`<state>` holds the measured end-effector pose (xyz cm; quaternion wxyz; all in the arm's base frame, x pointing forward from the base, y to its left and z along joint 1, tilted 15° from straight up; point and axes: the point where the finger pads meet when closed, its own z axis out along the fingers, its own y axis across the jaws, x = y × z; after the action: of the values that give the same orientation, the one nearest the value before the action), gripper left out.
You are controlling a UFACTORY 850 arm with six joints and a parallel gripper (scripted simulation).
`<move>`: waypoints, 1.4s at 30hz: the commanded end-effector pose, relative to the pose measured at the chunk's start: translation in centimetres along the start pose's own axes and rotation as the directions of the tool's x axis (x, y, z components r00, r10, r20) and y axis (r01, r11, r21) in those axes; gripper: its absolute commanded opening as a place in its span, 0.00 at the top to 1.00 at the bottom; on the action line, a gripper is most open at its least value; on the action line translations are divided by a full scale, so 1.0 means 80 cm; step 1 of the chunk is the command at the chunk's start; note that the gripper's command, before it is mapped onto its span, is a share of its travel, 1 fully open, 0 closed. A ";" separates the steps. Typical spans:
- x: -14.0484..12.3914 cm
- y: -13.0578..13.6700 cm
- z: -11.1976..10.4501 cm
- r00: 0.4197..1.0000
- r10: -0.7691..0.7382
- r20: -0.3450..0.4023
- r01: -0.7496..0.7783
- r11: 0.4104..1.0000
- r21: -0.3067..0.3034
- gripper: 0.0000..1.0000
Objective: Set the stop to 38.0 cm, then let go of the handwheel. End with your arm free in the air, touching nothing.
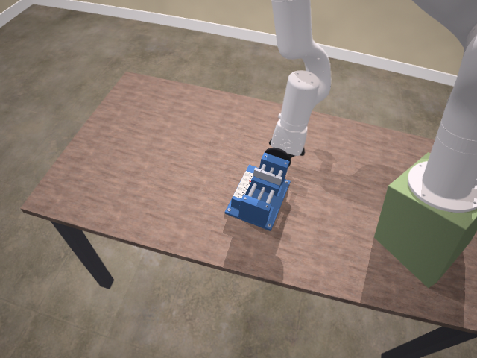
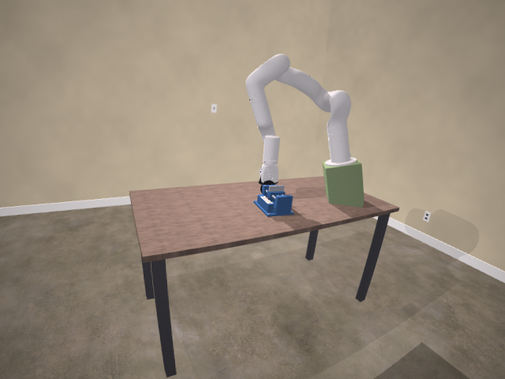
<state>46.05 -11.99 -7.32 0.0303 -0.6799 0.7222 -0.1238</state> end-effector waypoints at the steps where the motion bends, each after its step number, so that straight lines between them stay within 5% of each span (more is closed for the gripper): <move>1: 0.000 -0.008 0.002 1.000 0.000 -0.001 0.000 1.000 0.003 0.94; 42: 0.000 -0.048 -0.006 1.000 0.000 -0.001 0.000 1.000 0.003 0.94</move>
<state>49.47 -12.13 -6.30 0.0312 -0.6799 0.7219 -0.1250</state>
